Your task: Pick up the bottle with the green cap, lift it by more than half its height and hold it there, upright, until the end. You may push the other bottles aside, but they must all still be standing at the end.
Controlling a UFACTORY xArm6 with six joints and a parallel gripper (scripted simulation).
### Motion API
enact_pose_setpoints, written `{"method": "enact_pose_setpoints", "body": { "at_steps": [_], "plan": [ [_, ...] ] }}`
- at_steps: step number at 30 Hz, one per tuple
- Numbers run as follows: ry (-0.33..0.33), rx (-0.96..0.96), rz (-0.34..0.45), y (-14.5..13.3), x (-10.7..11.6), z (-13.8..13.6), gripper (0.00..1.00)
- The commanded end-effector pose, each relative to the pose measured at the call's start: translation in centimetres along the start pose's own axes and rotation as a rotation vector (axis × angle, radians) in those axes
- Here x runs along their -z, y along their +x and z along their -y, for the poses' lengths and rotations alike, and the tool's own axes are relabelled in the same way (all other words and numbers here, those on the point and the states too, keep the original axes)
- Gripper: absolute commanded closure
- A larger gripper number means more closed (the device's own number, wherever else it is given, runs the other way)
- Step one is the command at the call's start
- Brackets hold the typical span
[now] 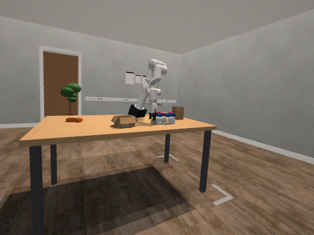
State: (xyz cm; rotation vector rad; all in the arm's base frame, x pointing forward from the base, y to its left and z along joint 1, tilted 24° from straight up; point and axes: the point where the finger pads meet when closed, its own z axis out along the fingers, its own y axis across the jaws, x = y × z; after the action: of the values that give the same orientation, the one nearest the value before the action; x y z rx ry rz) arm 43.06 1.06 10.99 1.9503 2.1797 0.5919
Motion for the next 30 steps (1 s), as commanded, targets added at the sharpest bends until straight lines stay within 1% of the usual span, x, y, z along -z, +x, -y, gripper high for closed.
{"method": "enact_pose_setpoints", "body": {
  "at_steps": [1,9,19,26,30],
  "plan": [
    [-0.003,0.000,0.001,0.5,0.1,-0.1,0.21],
    [-0.003,0.000,0.001,0.7,0.1,-0.1,0.21],
    [-0.003,0.000,0.001,1.6,0.1,-0.1,0.21],
    [-0.003,0.000,0.001,1.6,0.1,-0.1,0.21],
    [-0.003,0.000,0.000,1.6,1.1,-0.1,0.21]
  ]
}}
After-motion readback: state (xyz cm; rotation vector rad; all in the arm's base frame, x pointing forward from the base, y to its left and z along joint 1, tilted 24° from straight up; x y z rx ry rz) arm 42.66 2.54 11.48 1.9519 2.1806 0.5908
